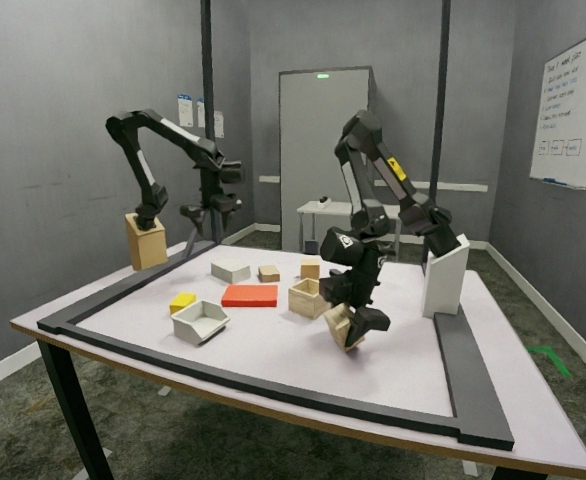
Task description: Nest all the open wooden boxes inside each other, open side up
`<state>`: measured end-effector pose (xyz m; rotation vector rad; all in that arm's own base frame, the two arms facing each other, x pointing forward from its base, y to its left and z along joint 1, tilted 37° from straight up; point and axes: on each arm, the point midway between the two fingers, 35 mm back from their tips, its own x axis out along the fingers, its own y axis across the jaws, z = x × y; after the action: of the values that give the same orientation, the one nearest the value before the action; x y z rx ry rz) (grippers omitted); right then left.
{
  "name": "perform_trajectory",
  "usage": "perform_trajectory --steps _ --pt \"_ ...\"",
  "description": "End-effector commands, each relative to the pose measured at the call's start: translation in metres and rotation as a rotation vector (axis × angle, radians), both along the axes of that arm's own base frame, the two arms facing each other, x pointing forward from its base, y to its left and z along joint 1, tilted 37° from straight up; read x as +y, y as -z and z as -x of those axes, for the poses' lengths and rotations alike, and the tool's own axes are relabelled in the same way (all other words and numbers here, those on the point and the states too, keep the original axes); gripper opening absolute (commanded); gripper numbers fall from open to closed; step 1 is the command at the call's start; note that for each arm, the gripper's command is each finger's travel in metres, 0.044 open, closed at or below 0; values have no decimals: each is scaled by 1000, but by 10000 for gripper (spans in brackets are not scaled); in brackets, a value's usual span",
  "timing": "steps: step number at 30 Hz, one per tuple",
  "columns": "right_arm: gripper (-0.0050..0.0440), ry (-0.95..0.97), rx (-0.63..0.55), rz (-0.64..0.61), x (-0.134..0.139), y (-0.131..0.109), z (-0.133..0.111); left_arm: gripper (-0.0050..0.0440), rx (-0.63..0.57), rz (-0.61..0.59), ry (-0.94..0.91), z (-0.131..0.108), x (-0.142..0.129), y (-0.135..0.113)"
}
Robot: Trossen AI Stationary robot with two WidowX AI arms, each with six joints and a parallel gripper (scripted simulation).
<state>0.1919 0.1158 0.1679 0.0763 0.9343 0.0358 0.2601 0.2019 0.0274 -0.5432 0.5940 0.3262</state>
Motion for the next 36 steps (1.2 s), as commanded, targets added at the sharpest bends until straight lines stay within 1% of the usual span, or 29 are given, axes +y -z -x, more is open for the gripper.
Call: perform_trajectory --steps 1,3,5,12,17,24,27,31,36 --pt "400 -2 -12 -11 0 -5 0 -50 31 13 15 -1 2 -3" --pt "400 -2 -12 -11 0 -5 0 -50 79 40 31 -2 4 -1" --pt "400 -2 -12 -11 0 -5 0 -50 105 48 49 -4 6 -4" --pt "400 -2 -12 -11 0 -5 0 -50 145 76 67 -4 5 -4" --pt "400 -2 -12 -11 0 -5 0 -50 233 123 111 -7 8 -7" --pt "400 -2 -12 -11 0 -5 0 -50 267 142 126 -9 9 -7" --pt "400 -2 -12 -11 0 -5 0 -50 330 175 157 -11 11 -9" --pt "400 -2 -12 -11 0 -5 0 -50 354 189 168 -12 12 -10" --pt "400 -2 -12 -11 0 -5 0 -50 438 234 210 -16 14 -11"
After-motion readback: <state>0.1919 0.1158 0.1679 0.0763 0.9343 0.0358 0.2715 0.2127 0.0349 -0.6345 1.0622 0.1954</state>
